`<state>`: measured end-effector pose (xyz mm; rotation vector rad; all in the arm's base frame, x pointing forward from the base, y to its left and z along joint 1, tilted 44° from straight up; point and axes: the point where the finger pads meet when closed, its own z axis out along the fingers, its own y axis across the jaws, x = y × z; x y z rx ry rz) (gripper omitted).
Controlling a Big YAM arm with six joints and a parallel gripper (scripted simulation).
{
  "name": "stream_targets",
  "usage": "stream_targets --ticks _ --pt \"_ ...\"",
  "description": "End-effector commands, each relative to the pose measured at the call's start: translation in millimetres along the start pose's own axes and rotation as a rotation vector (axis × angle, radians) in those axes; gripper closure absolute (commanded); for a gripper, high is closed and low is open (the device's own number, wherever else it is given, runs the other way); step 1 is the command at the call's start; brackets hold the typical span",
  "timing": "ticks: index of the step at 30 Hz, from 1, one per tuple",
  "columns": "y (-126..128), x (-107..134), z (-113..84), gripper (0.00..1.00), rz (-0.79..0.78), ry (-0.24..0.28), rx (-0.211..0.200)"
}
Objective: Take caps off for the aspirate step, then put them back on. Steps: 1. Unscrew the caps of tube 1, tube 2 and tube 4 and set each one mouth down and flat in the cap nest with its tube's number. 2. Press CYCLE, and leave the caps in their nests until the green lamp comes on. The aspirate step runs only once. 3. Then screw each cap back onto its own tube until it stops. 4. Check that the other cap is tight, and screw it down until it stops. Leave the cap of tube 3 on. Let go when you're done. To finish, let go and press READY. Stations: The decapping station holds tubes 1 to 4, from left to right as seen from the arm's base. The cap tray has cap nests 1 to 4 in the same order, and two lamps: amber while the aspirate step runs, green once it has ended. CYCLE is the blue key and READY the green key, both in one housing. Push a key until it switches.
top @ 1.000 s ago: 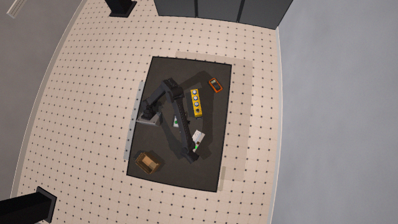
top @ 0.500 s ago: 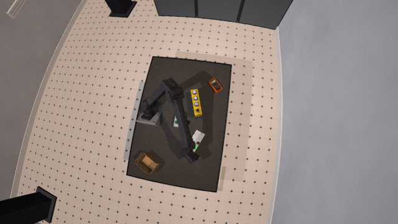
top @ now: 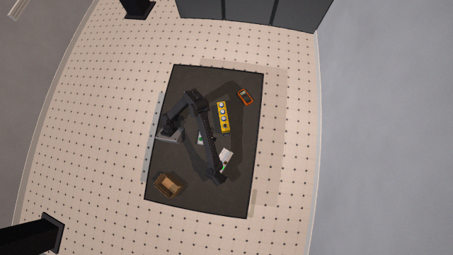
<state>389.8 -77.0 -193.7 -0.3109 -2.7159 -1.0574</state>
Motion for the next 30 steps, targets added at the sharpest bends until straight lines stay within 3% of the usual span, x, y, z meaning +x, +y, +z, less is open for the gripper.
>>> stream_targets --ticks 1,3,18,20,21,23,30 --pt "-1.2 -20.4 -38.1 1.00 -0.027 -0.052 0.011" --pt "-1.2 -20.4 -38.1 1.00 -0.027 -0.052 0.011" --pt "-3.0 -17.4 -114.2 1.00 -0.025 -0.051 0.015" --pt "-3.0 -17.4 -114.2 1.00 -0.025 -0.051 0.015" --pt "-6.0 -10.4 -99.7 1.00 -0.011 -0.011 0.000" --pt "-2.8 -16.9 -130.4 1.00 -0.026 -0.052 0.017" --pt "-1.3 -16.1 -162.7 1.00 -0.028 -0.057 0.018"
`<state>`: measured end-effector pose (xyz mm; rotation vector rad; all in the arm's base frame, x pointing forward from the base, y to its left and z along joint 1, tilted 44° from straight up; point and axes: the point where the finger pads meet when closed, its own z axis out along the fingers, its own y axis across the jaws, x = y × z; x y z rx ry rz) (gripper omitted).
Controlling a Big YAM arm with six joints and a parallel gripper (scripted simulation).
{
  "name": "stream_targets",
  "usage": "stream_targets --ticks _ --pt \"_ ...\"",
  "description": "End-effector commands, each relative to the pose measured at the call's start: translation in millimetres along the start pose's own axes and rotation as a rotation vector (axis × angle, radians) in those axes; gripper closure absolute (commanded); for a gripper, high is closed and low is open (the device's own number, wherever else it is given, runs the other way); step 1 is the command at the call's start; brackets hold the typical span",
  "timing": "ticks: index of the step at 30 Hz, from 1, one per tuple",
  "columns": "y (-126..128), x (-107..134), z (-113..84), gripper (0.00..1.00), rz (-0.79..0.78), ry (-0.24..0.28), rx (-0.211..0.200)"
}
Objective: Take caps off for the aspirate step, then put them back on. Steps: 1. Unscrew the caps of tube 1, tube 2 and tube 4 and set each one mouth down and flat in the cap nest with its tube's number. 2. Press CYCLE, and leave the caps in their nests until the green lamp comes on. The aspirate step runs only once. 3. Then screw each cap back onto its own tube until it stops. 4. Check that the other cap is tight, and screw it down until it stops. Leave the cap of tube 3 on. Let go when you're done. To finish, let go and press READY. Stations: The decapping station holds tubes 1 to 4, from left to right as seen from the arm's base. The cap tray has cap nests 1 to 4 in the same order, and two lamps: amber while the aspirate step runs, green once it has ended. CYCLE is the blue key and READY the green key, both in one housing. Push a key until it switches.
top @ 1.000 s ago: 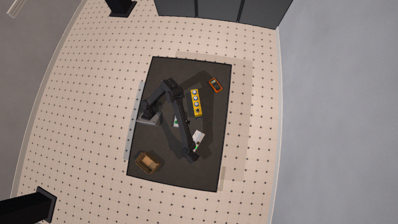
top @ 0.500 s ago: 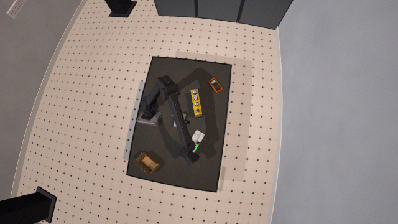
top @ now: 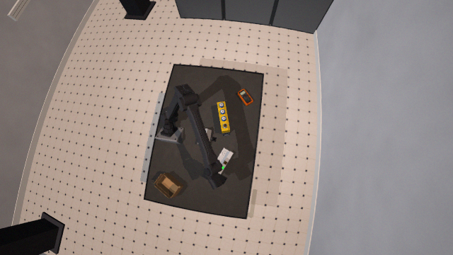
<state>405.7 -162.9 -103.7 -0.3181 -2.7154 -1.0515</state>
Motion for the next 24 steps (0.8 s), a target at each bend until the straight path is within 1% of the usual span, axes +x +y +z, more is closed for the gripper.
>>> stream_targets --ticks 1,2,5,7,8,9,10,11,12,13,15,21,22,24 --pt "-5.9 -13.6 -28.9 1.00 -0.024 -0.042 0.006" --pt "19.7 2.6 -10.3 1.00 -0.117 0.004 -0.002" --pt "43.4 10.3 -9.8 1.00 -0.357 0.003 -0.003" --pt "43.4 10.3 -9.8 1.00 -0.357 0.003 -0.003" --pt "51.4 12.8 -9.6 1.00 -0.450 0.005 -0.004" --pt "59.3 15.4 -9.5 1.00 -0.508 0.003 -0.004" --pt "59.3 15.3 -9.5 1.00 -0.533 0.005 -0.004" --pt "67.2 17.9 -9.4 1.00 -0.597 0.003 -0.005" --pt "67.2 17.9 -9.4 1.00 -0.617 0.005 -0.005" --pt "75.1 20.5 -9.3 1.00 -0.688 0.004 -0.005" --pt "90.9 25.5 -9.0 1.00 -0.777 0.005 -0.006" --pt "138.3 40.9 -8.5 1.00 -0.777 0.005 -0.007" --pt "146.2 43.4 -8.4 1.00 -0.755 0.005 -0.008" --pt "146.2 43.4 -8.4 1.00 -0.755 0.005 -0.008"
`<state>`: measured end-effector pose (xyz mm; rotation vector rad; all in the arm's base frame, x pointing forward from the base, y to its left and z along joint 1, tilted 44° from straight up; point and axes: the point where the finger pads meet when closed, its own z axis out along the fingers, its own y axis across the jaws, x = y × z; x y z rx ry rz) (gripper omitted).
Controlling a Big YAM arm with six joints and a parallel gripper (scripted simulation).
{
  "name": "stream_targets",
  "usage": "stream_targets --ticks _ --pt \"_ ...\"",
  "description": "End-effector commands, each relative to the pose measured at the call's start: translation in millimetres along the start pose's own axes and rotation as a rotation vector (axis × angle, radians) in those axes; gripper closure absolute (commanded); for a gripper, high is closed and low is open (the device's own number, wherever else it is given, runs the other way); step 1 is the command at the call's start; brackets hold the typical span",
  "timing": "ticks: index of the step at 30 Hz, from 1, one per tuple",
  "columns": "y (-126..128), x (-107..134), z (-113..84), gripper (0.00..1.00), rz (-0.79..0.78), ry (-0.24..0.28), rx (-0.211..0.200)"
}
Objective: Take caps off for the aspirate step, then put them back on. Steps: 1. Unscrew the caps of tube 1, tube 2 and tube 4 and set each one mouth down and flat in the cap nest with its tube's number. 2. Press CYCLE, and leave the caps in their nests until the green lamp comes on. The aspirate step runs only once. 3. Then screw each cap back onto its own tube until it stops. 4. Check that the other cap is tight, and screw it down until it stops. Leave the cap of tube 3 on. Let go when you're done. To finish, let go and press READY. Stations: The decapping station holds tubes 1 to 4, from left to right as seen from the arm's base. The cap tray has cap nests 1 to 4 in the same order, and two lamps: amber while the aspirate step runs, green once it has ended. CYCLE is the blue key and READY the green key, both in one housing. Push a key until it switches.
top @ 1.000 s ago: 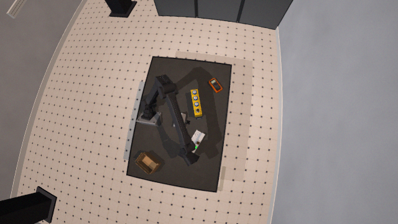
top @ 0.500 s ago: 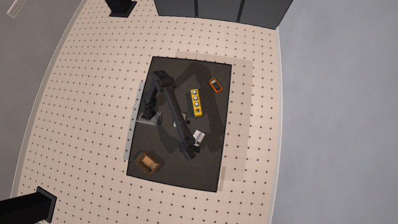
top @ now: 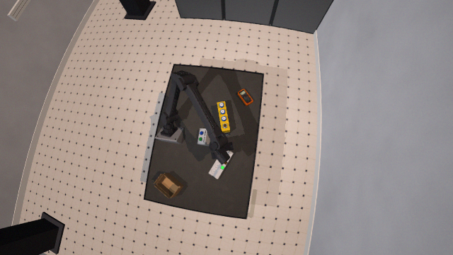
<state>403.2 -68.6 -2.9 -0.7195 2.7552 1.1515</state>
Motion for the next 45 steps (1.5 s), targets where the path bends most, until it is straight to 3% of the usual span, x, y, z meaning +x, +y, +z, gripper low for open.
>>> stream_targets --ticks 1,15,17,22,25,27,29,30,31,32,39,45 --pt "19.7 -12.2 0.2 1.00 -0.008 0.012 -0.003" --pt "125.1 -61.2 1.6 1.00 -0.007 0.012 -0.006" --pt "125.1 -61.2 1.6 1.00 -0.007 0.012 -0.006" --pt "162.1 -96.8 -11.5 1.00 -0.039 -0.014 0.018" --pt "182.8 -105.7 -11.3 1.00 -0.039 -0.014 0.017" --pt "182.3 -105.4 -11.3 1.00 -0.039 -0.011 0.020" --pt "174.4 -85.8 9.1 1.00 0.011 0.030 -0.016" --pt "171.8 -95.5 -5.9 1.00 -0.019 -0.009 0.010" --pt "170.0 -87.9 11.2 1.00 0.001 0.014 -0.006" --pt "171.9 -88.5 15.8 1.00 -0.003 0.017 -0.008" --pt "172.3 -88.3 30.9 1.00 -0.003 0.016 -0.010" --pt "172.0 -99.0 24.9 1.00 -0.021 0.002 0.005"
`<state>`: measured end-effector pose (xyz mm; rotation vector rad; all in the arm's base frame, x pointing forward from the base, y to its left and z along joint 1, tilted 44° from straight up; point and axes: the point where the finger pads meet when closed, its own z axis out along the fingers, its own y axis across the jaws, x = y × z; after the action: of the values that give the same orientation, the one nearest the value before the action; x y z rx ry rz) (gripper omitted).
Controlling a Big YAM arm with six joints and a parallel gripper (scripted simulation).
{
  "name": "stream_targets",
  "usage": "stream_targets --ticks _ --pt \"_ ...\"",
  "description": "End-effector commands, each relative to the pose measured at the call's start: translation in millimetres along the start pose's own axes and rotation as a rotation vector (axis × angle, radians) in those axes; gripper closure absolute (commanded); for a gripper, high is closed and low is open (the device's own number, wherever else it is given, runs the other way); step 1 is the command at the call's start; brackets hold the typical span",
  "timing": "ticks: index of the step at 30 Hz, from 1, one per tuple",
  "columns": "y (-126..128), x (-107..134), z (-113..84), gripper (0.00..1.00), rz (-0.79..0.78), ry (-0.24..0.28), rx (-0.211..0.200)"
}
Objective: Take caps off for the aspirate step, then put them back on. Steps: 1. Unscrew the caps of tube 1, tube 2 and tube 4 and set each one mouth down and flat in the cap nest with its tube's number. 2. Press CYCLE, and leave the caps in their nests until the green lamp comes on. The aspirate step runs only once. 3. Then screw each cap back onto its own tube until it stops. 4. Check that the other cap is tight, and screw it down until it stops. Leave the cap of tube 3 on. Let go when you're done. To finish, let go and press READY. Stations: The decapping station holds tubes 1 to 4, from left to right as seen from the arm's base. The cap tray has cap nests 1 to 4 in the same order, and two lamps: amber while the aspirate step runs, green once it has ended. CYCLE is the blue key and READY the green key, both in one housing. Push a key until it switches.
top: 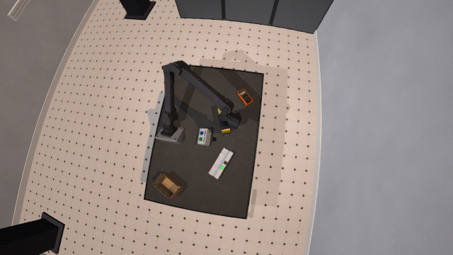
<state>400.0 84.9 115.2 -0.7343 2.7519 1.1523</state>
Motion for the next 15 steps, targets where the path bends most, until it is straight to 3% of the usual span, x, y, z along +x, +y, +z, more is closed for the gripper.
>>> stream_targets --ticks 1,15 --pt "-0.5 -13.3 3.5 1.00 -0.012 -0.002 0.006" --pt "-0.1 -12.9 2.4 1.00 -0.014 0.002 0.003"
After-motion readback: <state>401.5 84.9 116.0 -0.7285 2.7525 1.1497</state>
